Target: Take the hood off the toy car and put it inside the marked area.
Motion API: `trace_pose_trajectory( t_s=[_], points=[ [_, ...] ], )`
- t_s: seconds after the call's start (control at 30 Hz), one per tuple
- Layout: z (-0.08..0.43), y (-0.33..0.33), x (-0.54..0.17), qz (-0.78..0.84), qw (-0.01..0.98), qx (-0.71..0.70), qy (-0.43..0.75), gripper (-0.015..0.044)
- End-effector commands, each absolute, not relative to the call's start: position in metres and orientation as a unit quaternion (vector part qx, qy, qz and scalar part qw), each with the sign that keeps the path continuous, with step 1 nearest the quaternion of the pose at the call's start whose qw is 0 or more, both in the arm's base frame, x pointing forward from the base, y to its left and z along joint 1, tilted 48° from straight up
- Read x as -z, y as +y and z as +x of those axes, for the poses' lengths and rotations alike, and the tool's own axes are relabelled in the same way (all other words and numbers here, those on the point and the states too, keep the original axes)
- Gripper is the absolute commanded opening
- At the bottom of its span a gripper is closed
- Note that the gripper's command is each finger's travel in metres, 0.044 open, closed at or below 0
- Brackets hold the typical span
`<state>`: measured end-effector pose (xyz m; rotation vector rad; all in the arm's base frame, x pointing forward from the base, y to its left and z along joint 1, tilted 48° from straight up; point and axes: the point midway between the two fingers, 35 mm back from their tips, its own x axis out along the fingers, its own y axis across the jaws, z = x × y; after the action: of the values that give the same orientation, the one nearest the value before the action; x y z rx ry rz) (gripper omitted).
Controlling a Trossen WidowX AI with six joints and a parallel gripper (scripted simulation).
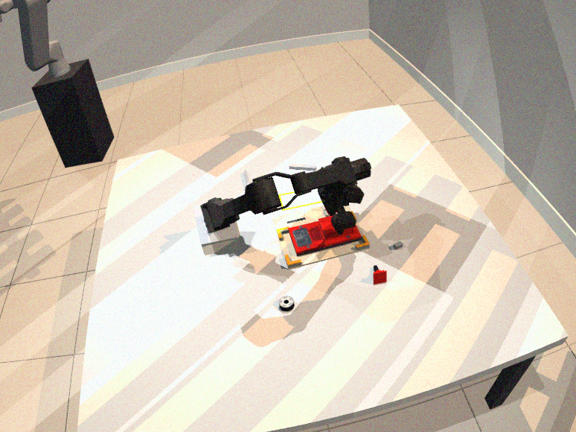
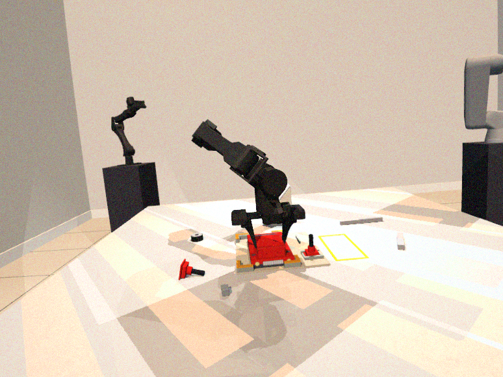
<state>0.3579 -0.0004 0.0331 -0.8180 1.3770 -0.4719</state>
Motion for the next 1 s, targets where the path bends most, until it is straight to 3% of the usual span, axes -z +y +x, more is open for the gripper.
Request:
trace_pose_trajectory(
  t_s=[0.0,0.27,0.97],
  points=[
    [0.358,0.0,-0.034,-0.362,0.672,0.21,0.611,0.0216],
    [0.357,0.004,-0.037,-0.362,0.672,0.209,0.611,0.0006],
    [0.355,0.014,-0.046,-0.362,0.672,0.209,0.611,0.0]
  ],
)
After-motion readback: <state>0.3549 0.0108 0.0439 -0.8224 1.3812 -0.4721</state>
